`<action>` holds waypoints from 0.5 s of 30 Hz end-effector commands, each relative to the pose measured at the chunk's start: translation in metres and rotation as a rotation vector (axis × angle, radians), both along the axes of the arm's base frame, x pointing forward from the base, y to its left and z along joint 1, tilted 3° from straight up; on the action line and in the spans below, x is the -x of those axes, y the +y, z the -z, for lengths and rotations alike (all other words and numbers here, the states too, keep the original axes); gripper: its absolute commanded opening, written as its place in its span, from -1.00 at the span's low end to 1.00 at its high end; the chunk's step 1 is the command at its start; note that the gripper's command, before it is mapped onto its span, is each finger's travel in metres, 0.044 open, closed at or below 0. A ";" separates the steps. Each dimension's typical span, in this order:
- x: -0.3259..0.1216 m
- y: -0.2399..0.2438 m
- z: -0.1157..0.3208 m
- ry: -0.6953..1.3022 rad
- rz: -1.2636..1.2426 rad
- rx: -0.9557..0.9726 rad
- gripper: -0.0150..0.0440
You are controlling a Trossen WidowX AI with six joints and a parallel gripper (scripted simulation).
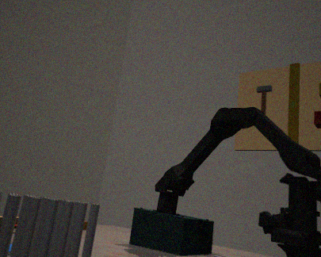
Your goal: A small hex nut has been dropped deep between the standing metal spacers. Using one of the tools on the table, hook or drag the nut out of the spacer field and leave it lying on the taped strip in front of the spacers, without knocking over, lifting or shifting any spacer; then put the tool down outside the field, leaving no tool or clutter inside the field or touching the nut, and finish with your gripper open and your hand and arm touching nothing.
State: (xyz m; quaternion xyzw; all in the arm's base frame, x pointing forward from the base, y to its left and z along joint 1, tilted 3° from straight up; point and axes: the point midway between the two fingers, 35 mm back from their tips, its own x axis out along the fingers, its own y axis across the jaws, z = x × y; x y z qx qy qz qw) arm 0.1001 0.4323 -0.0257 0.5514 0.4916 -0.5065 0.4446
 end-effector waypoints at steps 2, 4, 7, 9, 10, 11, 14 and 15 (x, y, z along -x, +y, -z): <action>0.000 -0.001 0.006 -0.001 0.005 0.006 0.28; 0.000 -0.001 0.006 -0.001 0.005 0.006 0.10; 0.000 -0.001 0.006 -0.001 0.005 0.006 0.03; 0.000 -0.001 0.006 -0.001 0.005 0.006 -0.01; 0.000 -0.001 0.006 -0.001 0.005 0.006 -0.03; 0.000 -0.001 0.006 -0.001 0.005 0.006 -0.06; 0.000 -0.001 -0.007 -0.001 0.004 0.006 -0.32; 0.000 -0.002 -0.016 0.000 0.003 0.006 -0.41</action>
